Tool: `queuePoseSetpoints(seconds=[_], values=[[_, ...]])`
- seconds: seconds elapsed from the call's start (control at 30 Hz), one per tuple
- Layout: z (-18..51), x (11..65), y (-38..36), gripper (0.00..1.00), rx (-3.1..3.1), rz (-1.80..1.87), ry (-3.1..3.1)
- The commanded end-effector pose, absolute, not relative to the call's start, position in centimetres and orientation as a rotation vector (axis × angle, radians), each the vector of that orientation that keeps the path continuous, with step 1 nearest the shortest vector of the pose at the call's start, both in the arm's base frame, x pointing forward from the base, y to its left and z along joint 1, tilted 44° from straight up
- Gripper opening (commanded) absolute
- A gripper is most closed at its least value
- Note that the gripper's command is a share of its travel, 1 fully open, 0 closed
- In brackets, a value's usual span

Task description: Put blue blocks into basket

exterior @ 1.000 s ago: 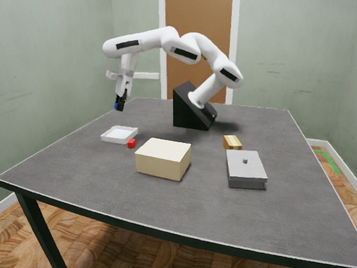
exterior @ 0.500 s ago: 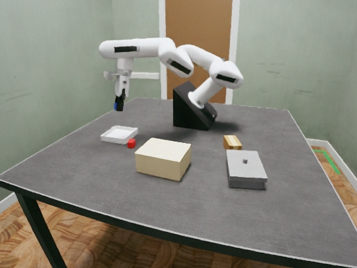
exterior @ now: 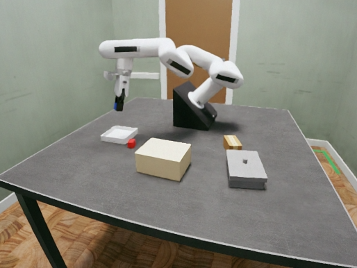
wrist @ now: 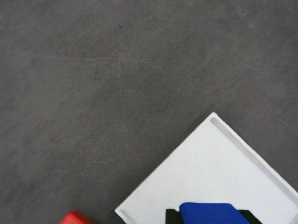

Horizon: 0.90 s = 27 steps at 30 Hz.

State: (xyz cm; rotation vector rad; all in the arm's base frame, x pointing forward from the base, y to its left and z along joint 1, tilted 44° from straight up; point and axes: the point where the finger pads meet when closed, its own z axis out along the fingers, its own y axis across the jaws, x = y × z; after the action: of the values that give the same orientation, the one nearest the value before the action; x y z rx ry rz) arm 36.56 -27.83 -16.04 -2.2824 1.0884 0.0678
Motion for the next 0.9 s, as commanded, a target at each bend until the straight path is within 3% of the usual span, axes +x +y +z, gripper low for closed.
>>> queuePoseSetpoints(seconds=[0.0,0.87], values=[[-15.94,36.66,-28.06,0.00,-2.183,0.301,0.962],[-16.72,36.74,-27.31,0.00,-2.183,0.301,0.962]])
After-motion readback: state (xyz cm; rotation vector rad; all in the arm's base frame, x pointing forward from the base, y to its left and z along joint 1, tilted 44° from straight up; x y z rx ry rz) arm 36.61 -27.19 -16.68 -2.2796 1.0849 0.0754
